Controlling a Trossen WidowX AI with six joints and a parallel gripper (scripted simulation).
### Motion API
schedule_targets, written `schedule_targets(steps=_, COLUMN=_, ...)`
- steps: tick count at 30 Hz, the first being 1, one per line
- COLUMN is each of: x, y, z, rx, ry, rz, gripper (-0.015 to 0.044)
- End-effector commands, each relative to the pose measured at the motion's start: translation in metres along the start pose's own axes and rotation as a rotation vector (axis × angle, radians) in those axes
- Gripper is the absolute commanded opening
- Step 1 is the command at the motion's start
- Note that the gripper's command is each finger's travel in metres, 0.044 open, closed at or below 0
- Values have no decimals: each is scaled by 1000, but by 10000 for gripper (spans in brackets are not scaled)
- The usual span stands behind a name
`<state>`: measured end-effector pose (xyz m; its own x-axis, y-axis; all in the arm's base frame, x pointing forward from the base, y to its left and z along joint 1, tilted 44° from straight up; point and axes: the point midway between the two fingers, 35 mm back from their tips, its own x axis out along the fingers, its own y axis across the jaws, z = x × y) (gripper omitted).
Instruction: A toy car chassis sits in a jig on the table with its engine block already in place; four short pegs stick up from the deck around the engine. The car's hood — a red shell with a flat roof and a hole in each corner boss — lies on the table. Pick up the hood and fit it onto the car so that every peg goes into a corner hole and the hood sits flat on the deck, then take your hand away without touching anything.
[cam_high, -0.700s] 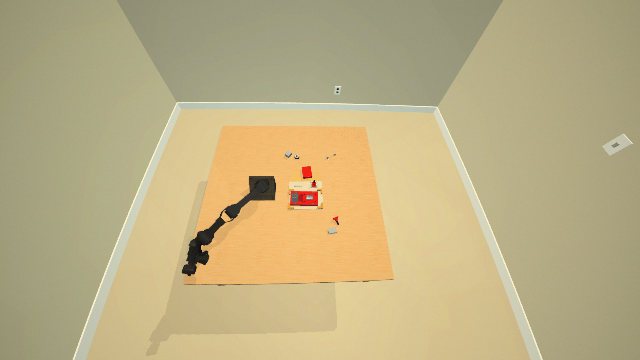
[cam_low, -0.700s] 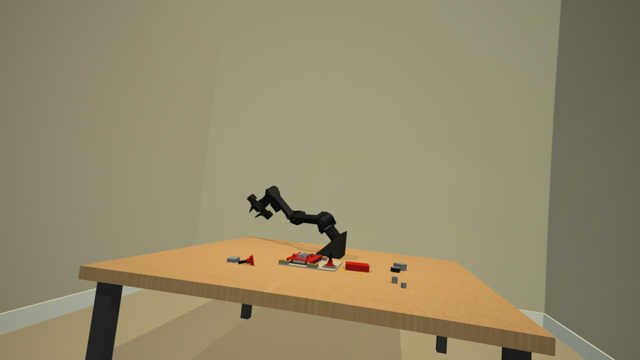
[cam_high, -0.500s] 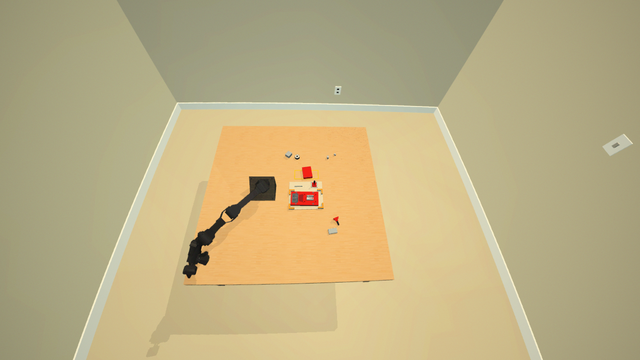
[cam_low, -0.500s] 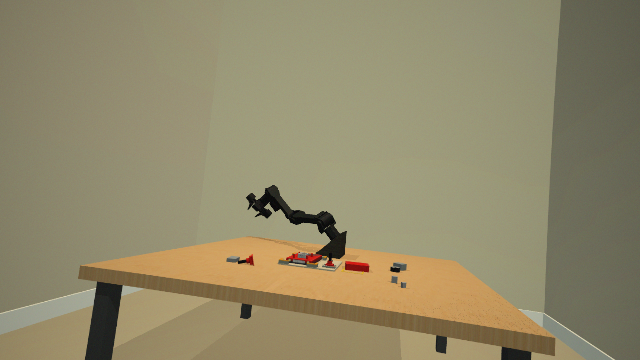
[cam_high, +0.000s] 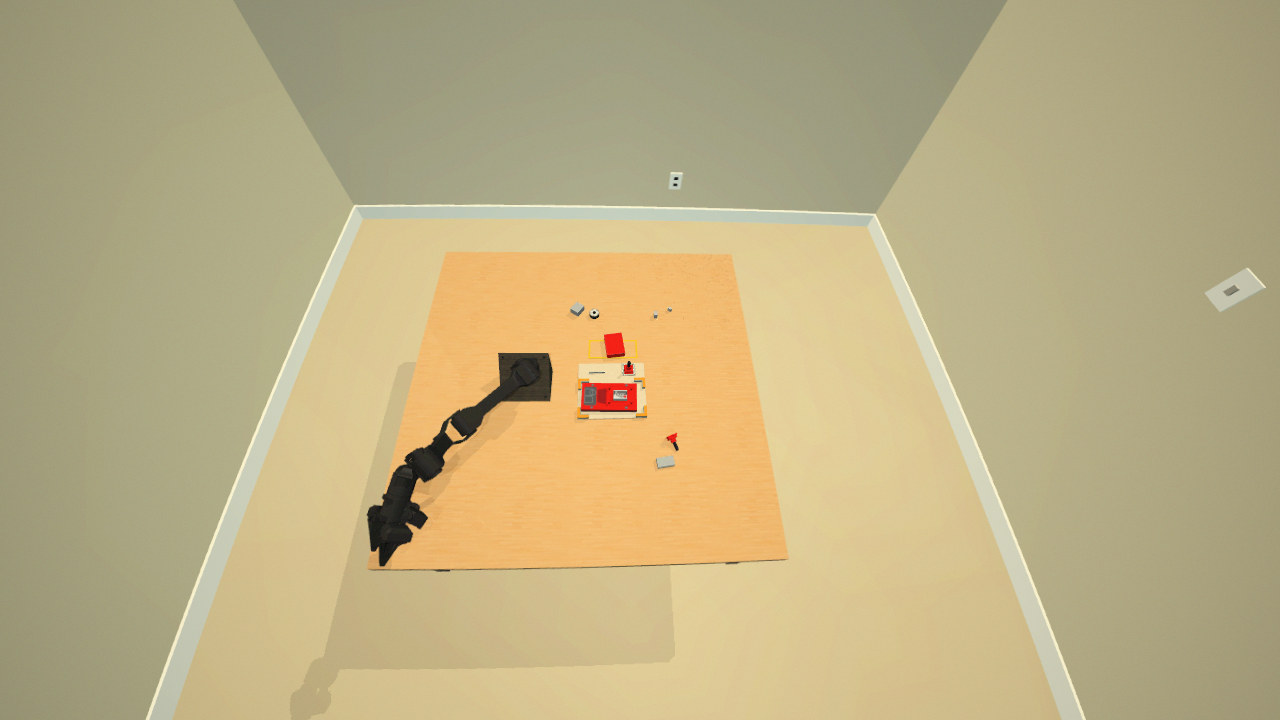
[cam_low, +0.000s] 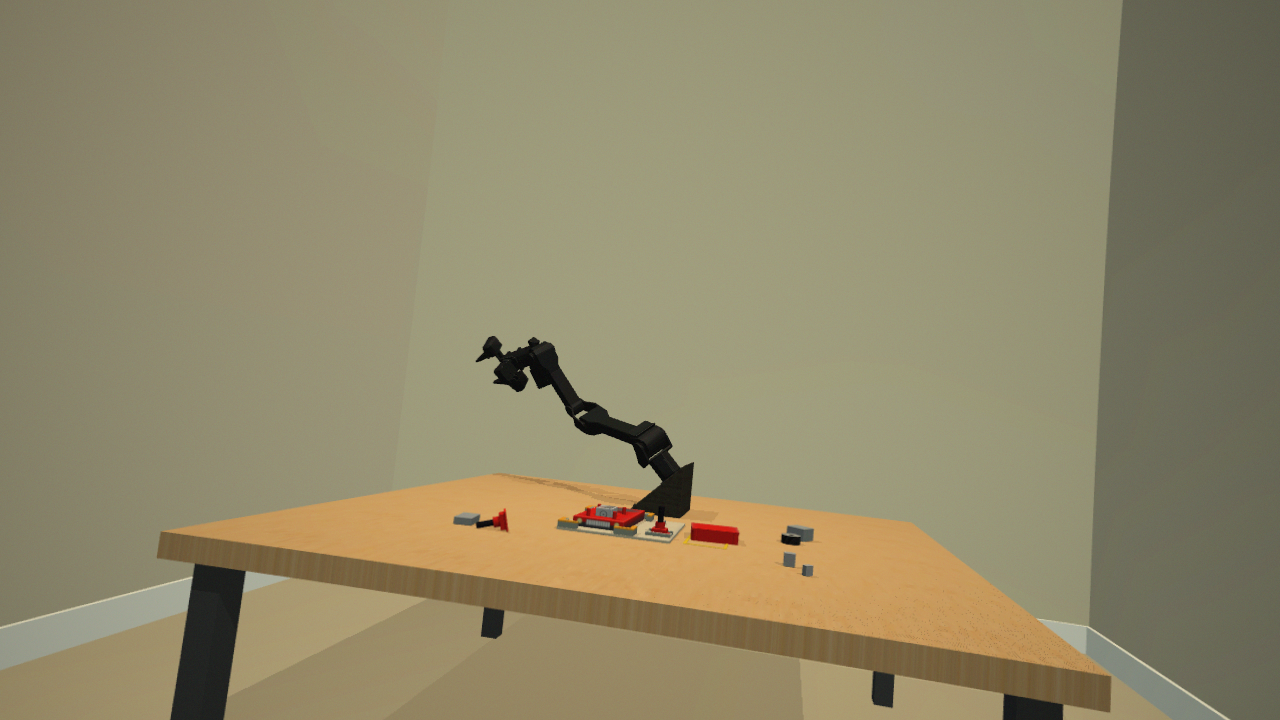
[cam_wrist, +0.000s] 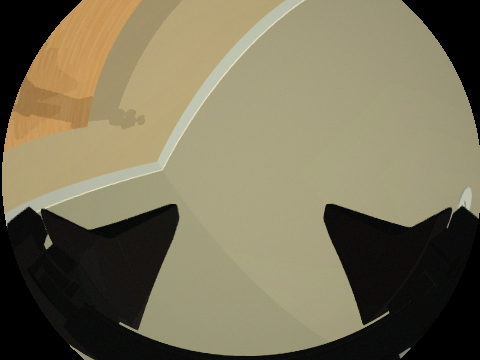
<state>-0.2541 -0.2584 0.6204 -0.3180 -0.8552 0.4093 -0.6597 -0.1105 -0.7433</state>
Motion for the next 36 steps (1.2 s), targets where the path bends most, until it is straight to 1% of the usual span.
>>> schedule_targets(steps=1, x=-26, y=-70, z=-4, rx=-79, ry=42, rz=-154, gripper=440)
schedule_targets(steps=9, x=-79, y=-172, z=3, rx=-176, ry=99, rz=-400, gripper=440)
schedule_targets(steps=19, x=-150, y=-259, z=17, rx=-292, ry=192, rz=-666, gripper=440)
schedule_targets(steps=28, x=-245, y=-336, z=43, rx=-337, ry=264, rz=-922, gripper=440)
schedule_targets(steps=36, x=-339, y=-390, z=89, rx=-481, ry=288, rz=-1169, gripper=440)
